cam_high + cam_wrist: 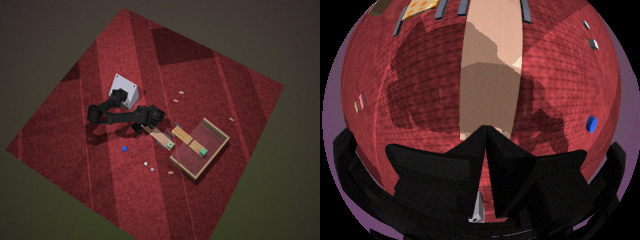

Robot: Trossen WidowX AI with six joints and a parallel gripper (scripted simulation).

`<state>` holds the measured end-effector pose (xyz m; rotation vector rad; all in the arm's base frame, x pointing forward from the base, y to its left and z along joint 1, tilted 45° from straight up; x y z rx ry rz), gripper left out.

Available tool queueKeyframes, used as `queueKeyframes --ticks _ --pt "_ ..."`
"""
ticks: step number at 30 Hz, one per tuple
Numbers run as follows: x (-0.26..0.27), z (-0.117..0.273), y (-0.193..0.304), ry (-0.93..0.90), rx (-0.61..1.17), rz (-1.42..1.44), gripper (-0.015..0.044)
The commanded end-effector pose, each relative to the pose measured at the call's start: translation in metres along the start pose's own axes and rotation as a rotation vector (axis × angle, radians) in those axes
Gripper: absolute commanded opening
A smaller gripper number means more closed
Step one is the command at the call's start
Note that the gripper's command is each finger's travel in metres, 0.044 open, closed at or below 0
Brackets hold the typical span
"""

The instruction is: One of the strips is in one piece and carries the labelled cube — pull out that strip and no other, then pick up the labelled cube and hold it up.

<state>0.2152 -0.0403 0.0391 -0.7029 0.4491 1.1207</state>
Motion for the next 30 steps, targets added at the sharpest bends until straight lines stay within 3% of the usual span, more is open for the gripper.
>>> queueKeyframes --ticks 1,4,9,21,30 --pt "0.001 0.026 -0.004 -0.005 0.000 -0.010 0.0000" --pt "0.001 0.026 -0.004 -0.005 0.000 -0.010 0.0000" --pt "0.006 0.025 -0.028 -0.005 -0.002 0.114 0.0131" --pt "0.015 0.031 -0.065 -0.006 -0.003 0.116 0.0440" --pt "0.021 0.036 -0.095 -0.006 -0.004 0.114 0.0440"
Point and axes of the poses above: the point midway between the two fingers, 35 mm back from their tips, its own z axis back along the fingers, its own x axis across the jaws, y = z × x, the point moved 3 cm from there along z, back along the fingers, and after that the axes turned 14 degrees about -z, right-handed, at the moved point
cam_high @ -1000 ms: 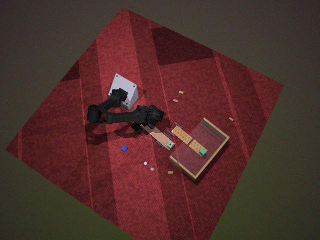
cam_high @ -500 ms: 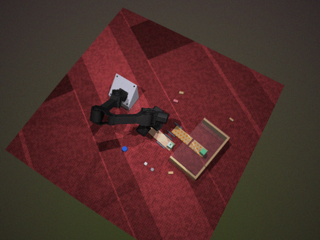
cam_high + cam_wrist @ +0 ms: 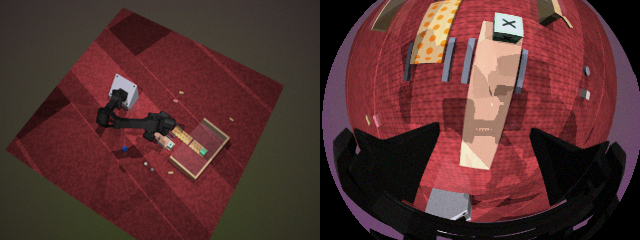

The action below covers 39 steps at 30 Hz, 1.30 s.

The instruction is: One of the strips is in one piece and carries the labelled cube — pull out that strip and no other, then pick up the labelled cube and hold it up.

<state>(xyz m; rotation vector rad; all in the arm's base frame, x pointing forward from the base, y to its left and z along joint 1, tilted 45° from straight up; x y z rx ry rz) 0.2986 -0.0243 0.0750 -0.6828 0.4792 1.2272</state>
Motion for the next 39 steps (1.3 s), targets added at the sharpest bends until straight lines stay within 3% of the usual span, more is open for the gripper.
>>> queueKeyframes --ticks 1,30,37,39 --pt "0.001 0.002 -0.016 0.005 0.001 0.006 0.0440" --pt "0.009 0.013 -0.112 0.005 -0.002 0.003 0.0440" --pt "0.009 0.004 -0.113 0.004 -0.002 0.003 0.0256" --pt "0.009 0.001 -0.113 0.004 -0.002 0.003 0.0250"
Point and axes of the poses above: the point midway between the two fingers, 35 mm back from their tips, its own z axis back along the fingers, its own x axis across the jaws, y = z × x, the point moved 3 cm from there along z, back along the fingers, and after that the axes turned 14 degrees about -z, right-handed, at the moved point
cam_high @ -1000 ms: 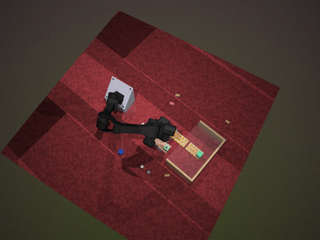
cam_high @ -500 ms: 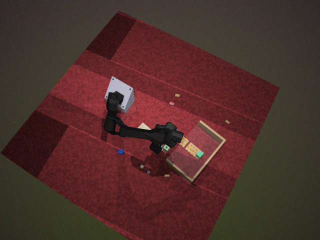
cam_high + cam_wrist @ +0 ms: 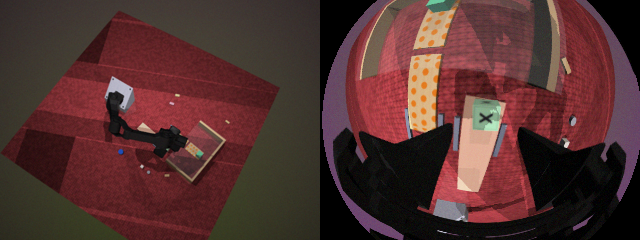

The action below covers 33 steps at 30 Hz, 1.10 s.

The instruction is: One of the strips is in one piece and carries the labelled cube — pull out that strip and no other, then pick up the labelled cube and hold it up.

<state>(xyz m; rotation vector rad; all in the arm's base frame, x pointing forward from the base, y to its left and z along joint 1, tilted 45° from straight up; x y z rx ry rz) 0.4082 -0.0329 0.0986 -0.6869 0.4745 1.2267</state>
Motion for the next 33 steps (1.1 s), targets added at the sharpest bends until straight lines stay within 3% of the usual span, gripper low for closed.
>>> queueKeyframes --ticks 1,31,33 --pt "0.000 -0.009 -0.001 0.005 0.003 0.005 0.0250" --pt "-0.001 -0.050 -0.001 0.008 0.002 0.005 0.0250" --pt "0.000 -0.048 -0.001 0.003 0.003 0.000 0.0198"
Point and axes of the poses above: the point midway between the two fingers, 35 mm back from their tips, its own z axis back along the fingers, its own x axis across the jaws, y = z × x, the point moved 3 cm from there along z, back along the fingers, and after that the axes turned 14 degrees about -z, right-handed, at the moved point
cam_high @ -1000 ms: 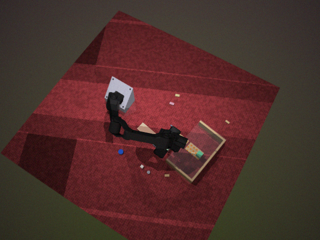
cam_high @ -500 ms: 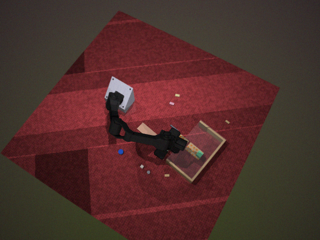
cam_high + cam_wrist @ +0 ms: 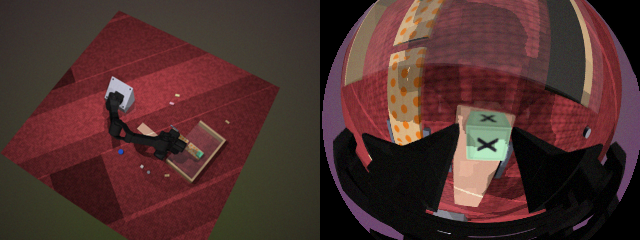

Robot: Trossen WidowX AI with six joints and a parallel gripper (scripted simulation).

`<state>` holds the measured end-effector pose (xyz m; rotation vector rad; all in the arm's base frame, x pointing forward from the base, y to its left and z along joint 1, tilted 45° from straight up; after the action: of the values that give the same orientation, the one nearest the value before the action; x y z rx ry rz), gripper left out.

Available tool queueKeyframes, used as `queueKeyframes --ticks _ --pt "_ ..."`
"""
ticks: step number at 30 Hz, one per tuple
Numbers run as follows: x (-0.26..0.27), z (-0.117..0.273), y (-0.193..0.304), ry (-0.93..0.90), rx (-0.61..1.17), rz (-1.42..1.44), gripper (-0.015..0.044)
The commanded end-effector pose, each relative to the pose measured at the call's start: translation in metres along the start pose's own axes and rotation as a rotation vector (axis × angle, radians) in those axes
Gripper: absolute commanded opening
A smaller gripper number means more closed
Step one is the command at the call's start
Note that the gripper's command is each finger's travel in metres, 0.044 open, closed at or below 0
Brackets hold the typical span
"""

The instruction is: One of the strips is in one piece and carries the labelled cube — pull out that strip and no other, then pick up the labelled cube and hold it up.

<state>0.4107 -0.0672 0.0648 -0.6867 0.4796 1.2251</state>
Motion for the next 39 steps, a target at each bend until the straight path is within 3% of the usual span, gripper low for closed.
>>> queueKeyframes --ticks 1,10,14,27,39 --pt "0.000 0.000 0.000 0.000 0.000 0.000 0.0171" --pt "0.000 0.000 0.000 0.000 0.000 0.000 0.0092" --pt "-0.001 0.001 0.000 -0.011 -0.002 0.002 0.0000" --pt "-0.002 0.041 0.057 0.001 0.002 0.007 0.0000" --pt "-0.003 0.043 0.081 0.002 0.003 0.008 0.0000"
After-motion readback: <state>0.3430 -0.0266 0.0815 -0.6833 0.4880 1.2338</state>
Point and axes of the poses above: the point midway between the two fingers, 35 mm back from their tips, its own z axis back along the fingers, its own x axis across the jaws, y = z × x, the point moved 3 cm from there along z, back along the fingers, and after that the axes turned 14 degrees about -z, right-handed, at the moved point
